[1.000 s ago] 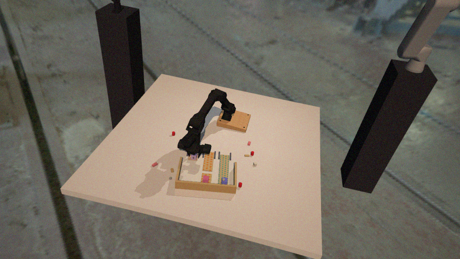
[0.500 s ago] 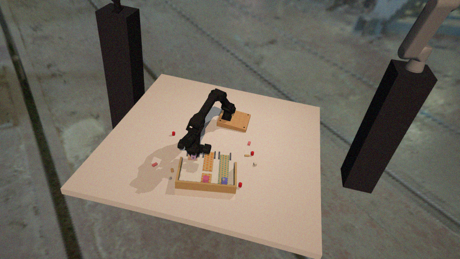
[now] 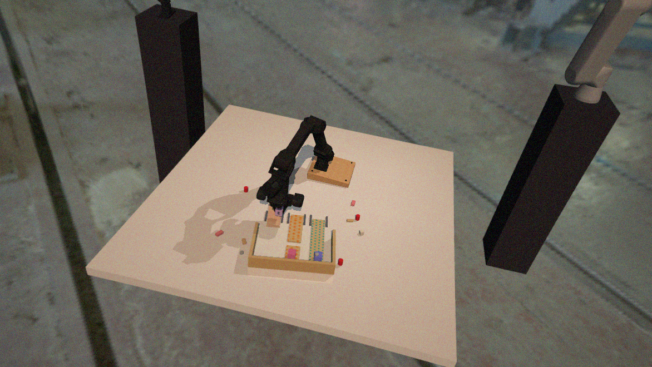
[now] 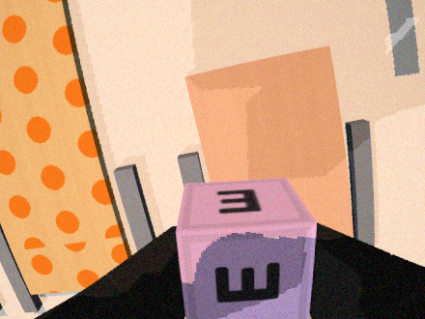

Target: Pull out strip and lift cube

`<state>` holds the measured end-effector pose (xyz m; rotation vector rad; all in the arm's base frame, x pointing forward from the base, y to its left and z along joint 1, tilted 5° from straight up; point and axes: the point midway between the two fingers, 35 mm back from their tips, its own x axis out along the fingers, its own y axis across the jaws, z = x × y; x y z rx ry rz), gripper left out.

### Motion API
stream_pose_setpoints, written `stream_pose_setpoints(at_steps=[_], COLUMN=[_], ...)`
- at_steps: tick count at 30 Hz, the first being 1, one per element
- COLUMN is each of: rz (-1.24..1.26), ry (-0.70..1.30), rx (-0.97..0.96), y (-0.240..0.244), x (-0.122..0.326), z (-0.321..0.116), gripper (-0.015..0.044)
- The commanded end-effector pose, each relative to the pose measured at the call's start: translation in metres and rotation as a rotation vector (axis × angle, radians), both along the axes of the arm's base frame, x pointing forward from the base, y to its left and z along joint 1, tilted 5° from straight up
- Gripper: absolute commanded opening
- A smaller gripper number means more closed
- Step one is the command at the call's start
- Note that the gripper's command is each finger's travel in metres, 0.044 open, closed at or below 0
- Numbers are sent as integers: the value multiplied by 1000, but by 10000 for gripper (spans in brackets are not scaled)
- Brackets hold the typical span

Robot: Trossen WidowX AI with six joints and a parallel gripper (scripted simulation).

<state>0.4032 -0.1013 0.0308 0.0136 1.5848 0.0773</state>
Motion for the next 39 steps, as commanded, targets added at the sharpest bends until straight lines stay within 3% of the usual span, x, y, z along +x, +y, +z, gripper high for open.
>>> stream_pose_setpoints(at_steps=[1, 32, 39], rz=[3, 2, 2], ry=[4, 10, 10], rx=[5, 7, 7], y=[4, 25, 24], x=[-18, -104, -105], z=[9, 14, 29], gripper=[0, 0, 0])
